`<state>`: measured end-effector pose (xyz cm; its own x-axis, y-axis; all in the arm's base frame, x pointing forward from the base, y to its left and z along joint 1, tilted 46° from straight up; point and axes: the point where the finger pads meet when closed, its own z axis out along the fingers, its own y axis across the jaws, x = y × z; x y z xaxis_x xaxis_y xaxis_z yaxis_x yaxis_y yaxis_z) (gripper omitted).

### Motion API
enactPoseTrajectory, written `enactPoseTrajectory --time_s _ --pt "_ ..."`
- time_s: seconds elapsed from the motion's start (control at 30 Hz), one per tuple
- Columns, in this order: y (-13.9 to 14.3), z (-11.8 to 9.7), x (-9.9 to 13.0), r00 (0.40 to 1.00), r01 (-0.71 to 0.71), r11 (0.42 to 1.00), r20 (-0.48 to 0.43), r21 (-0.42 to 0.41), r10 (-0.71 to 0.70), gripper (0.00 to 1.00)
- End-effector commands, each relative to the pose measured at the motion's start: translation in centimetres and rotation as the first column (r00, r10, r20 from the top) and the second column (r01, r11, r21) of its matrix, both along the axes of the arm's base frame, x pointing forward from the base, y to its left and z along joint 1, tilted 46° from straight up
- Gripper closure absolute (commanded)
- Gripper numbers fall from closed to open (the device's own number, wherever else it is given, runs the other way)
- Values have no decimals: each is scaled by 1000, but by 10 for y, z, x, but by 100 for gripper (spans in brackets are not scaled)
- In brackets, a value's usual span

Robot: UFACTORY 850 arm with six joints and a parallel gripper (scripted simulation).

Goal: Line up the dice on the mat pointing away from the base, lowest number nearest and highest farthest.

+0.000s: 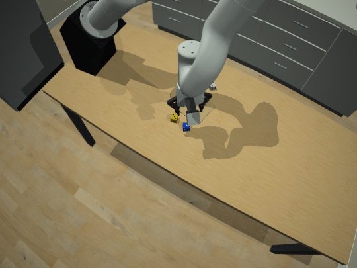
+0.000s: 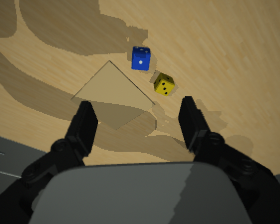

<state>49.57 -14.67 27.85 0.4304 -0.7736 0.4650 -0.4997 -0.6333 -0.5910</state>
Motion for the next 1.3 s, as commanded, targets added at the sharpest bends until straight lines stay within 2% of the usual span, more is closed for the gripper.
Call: enactPoseTrajectory --time_s 0.0,0.3,1.03,1.27 --pt "-6 5 6 999 -29 1000 -28 0 29 0" --pt "-16 9 11 998 -46 999 -53 -18 45 0" --pt "-16 8 13 997 -47 999 -55 -19 46 0" --pt "-15 -14 36 997 -47 999 -55 -19 46 0"
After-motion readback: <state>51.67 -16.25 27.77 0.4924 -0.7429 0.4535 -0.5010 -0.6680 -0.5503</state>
